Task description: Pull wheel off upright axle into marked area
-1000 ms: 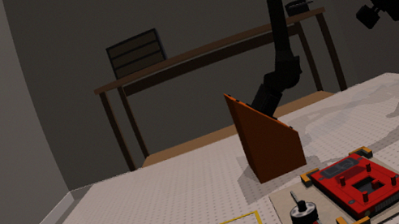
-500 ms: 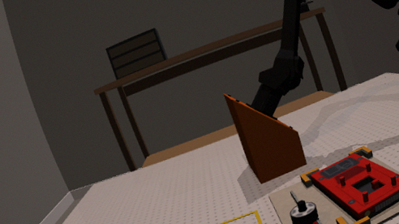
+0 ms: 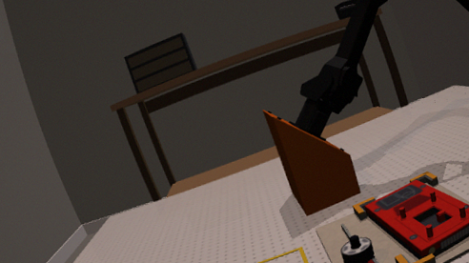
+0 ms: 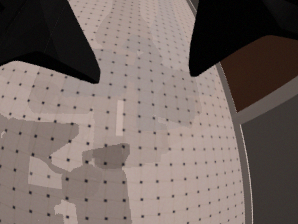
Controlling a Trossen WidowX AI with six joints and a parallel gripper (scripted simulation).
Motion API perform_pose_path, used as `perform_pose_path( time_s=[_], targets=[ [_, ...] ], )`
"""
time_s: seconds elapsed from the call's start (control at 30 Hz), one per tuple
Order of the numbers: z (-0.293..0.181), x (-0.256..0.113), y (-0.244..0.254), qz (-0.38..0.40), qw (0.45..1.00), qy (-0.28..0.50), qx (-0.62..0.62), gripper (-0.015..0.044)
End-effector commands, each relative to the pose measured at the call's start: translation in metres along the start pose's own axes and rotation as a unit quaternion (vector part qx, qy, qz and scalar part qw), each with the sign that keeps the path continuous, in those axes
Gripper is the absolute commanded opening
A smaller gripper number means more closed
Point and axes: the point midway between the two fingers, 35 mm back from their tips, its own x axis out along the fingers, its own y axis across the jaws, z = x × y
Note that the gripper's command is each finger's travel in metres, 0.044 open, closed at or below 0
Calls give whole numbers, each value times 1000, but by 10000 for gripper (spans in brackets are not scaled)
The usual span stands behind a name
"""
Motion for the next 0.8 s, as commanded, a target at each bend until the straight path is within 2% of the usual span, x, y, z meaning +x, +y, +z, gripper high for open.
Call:
perform_pose_path(
  time_s=[0.0, 0.2, 0.4, 0.57, 0.77],
  targets=[
    [51, -20, -42, -44, 998, -52, -12, 300],
    [106, -61, -108, -110, 988, -103, -21, 300],
    [141, -112, -178, -173, 976, -129, -21, 300],
    [154, -160, -238, -218, 967, -133, -16, 300],
    [148, -219, -307, -255, 959, -119, -6, 300]
  ],
)
